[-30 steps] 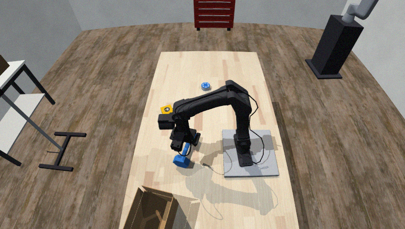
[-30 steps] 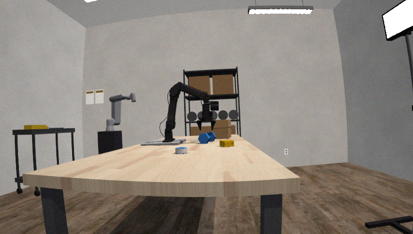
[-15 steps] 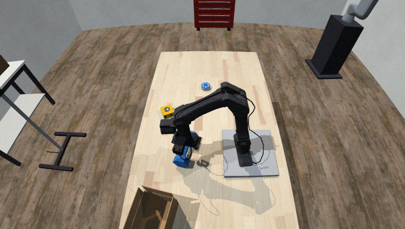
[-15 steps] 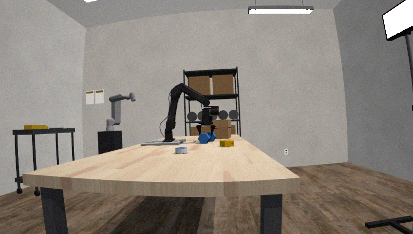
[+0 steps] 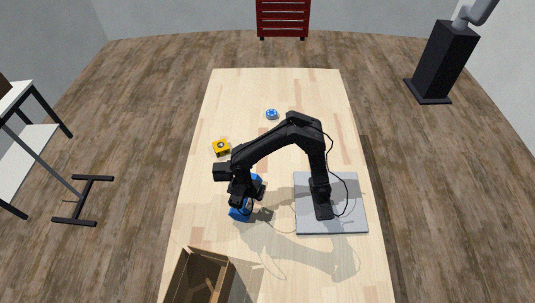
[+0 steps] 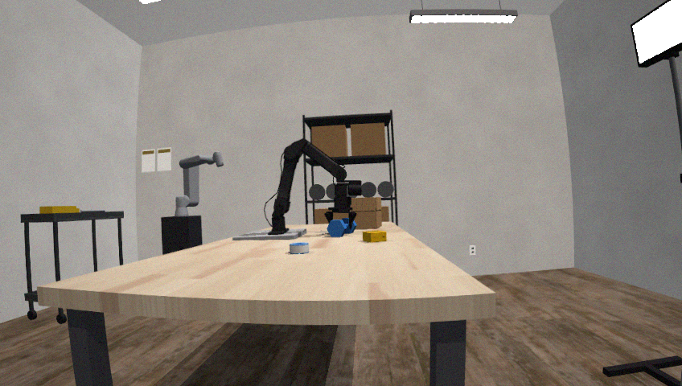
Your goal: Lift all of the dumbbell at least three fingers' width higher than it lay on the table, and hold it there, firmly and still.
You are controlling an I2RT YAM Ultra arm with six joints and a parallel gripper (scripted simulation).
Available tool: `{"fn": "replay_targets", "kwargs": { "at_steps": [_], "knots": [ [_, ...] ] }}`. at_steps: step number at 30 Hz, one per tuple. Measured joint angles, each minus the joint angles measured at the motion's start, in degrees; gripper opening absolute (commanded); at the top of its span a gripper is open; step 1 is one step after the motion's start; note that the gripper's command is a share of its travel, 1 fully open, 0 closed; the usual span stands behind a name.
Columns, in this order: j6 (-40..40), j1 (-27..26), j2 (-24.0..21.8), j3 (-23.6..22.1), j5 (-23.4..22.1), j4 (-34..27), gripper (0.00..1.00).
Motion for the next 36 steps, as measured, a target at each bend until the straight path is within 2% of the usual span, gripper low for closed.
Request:
{"fn": "replay_targets", "kwargs": {
  "at_steps": [11,36],
  "knots": [
    [0.04,0.00,0.52,-0.24,0.00,2.25,1.00],
    [0.04,0.00,0.52,-0.24,0.00,2.27,1.00]
  ]
}}
